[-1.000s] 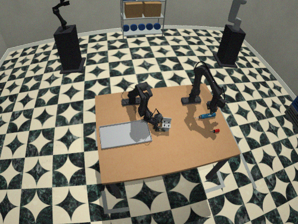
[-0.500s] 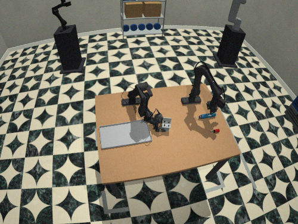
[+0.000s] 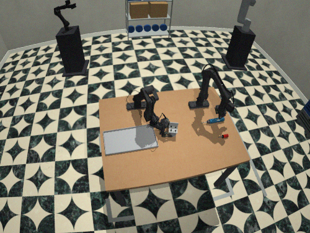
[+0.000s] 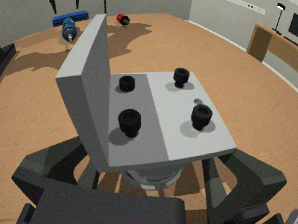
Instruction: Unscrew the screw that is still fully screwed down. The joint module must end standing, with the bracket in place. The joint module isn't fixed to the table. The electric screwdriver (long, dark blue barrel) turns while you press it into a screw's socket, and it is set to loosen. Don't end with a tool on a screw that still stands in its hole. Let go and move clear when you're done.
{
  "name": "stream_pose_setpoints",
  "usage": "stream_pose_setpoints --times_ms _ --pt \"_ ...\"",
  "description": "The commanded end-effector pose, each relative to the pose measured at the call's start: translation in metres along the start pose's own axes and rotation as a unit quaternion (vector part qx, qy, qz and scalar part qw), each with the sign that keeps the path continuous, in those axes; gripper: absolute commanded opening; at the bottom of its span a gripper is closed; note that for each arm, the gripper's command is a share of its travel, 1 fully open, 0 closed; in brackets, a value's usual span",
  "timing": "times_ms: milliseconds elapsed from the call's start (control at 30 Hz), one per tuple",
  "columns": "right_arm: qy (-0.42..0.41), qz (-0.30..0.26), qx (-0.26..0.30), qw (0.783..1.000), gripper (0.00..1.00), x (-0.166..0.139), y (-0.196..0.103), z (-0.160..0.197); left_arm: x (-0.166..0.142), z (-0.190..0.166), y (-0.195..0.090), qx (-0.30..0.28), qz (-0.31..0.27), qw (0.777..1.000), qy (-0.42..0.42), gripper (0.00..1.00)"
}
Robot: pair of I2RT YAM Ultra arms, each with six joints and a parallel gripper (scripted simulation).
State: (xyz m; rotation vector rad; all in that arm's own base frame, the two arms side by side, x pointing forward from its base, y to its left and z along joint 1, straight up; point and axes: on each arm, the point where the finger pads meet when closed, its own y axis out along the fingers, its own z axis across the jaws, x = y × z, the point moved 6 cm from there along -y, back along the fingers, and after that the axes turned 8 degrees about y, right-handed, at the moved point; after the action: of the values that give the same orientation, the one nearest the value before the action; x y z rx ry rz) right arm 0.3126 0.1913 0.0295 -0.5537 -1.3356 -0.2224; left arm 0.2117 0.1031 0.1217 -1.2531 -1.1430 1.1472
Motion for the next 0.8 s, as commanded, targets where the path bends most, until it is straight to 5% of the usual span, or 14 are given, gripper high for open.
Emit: stream_pose_setpoints --times_ms 0,767 --pt "-0.006 -0.004 -0.009 1.000 0.86 0.0063 -0.0054 -0.0029 0.0003 -0.0016 -0.0026 -0.005 -0.003 1.000 -0.003 0.65" --pt "0.000 0.002 -0.010 1.000 0.86 0.0025 -0.0085 -0.0004 0.0003 -0.0016 -0.0026 -0.005 -0.003 1.000 -0.003 0.65"
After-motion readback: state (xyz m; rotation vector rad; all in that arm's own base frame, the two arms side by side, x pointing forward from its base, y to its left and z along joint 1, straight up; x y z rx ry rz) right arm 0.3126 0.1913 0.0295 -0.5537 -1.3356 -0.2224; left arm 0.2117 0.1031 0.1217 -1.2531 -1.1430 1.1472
